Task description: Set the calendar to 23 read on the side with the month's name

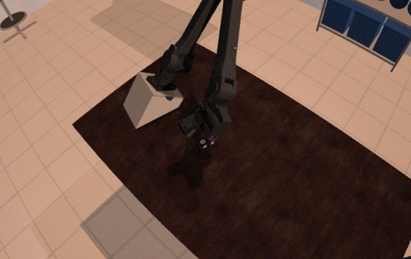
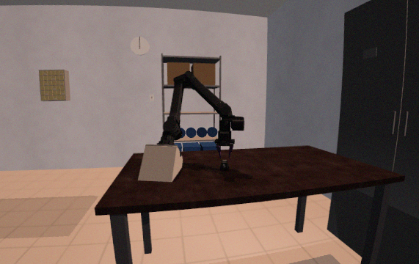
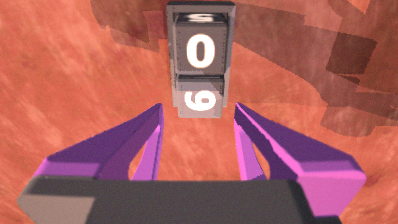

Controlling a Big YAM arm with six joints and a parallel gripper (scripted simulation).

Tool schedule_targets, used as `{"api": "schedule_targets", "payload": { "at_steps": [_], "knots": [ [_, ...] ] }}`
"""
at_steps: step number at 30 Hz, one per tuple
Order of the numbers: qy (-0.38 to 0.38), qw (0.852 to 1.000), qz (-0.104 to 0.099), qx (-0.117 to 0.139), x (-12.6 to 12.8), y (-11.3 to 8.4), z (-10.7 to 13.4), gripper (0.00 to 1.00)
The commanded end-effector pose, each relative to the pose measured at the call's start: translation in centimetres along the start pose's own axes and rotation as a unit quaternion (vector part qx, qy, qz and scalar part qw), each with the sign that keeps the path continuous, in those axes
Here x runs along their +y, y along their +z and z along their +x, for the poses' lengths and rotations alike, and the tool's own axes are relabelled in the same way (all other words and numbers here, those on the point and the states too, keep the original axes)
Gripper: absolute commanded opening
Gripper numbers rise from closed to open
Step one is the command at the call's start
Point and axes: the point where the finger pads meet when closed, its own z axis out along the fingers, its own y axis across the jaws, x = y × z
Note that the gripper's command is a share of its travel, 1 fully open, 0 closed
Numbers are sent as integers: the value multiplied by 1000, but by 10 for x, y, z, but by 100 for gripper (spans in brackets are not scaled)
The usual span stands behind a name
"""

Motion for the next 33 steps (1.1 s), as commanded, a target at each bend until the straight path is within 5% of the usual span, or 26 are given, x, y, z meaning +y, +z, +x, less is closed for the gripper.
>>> {"api": "schedule_targets", "payload": {
  "at_steps": [1,33],
  "knots": [
    [1,1000,-3,0,7,2,0,46],
    [3,1000,-1,0,5,3,-2,46]
  ]
}}
